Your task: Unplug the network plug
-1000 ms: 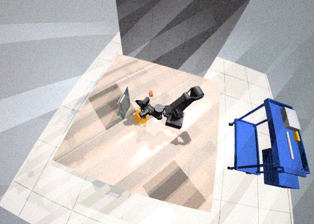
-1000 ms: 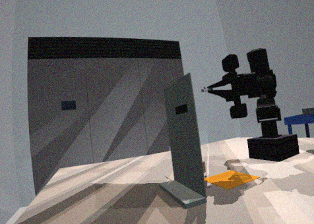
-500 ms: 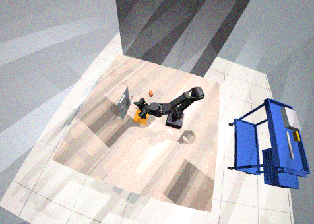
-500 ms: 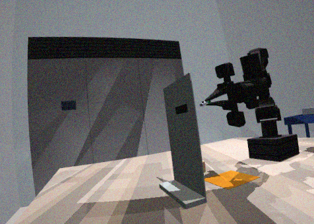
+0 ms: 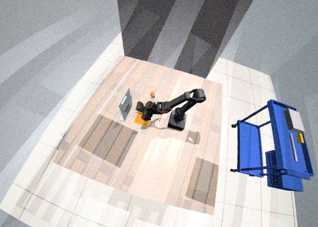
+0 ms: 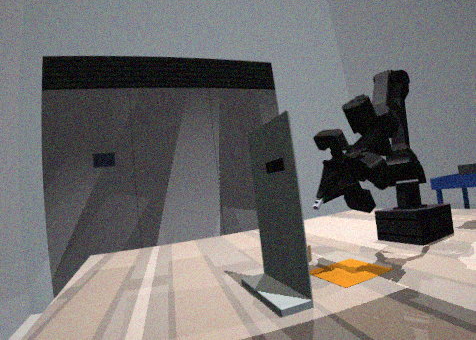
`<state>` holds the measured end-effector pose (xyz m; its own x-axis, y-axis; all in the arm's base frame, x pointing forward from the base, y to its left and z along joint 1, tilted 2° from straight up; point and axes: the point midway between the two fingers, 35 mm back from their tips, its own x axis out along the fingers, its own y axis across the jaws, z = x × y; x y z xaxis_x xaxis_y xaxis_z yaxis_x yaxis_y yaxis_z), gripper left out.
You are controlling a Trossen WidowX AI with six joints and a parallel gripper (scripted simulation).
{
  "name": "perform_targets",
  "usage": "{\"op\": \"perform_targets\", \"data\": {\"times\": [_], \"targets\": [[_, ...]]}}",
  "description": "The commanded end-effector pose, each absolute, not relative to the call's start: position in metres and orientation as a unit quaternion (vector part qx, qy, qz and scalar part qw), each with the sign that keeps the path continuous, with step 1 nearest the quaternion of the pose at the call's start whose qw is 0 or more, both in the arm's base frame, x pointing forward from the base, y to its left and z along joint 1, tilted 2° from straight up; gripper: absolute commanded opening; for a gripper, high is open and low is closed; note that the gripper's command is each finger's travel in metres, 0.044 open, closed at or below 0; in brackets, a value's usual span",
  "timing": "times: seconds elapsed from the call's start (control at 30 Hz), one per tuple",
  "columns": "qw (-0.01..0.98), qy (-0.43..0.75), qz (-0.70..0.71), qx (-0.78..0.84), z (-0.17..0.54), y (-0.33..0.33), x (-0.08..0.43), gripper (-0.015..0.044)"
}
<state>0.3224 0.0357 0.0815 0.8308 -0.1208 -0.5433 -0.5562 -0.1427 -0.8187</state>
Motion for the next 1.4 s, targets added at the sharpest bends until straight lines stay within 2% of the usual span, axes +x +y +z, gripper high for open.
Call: {"op": "perform_targets", "data": {"times": [0.0, 0.37, 1.37], "targets": [[0.605, 0.25, 0.234, -0.719, 0.061, 0.034, 0.315, 0.0], [0.608, 0.295, 0.363, -0.642, 0.025, 0.031, 0.285, 0.0], [0.606, 0.296, 0.365, -0.642, 0.0, 0.031, 0.287, 0.0]]}}
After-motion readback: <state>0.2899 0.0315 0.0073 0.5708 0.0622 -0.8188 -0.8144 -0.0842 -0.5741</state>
